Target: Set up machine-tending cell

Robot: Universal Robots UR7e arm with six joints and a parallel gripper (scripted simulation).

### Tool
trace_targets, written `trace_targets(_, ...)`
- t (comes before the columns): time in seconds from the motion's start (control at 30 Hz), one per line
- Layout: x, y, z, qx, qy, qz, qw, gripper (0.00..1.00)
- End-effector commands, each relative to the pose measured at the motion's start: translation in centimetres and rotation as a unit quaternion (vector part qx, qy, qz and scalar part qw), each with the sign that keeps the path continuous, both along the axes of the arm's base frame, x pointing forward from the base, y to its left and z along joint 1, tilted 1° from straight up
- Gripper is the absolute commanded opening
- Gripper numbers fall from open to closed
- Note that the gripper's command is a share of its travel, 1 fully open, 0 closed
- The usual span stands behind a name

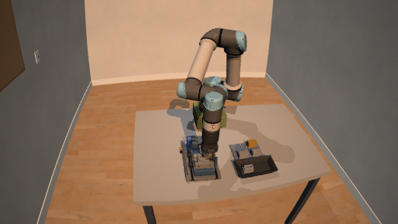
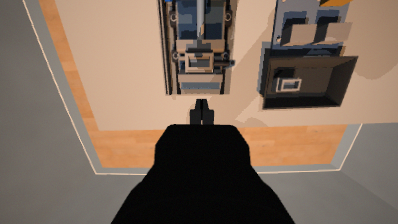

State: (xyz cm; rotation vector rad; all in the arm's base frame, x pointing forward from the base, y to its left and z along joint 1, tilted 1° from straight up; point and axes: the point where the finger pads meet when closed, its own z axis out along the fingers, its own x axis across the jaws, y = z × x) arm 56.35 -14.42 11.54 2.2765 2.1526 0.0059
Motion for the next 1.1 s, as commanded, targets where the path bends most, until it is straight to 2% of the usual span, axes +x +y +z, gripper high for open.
trace_targets(0.0, -0.11, -0.1, 0.03, 0.0, -0.001, 0.002, 1.0, 0.0)
trace_targets(1.07, -0.2, -0.05, 0.04, 0.0, -0.001, 0.007, 1.0, 0.0)
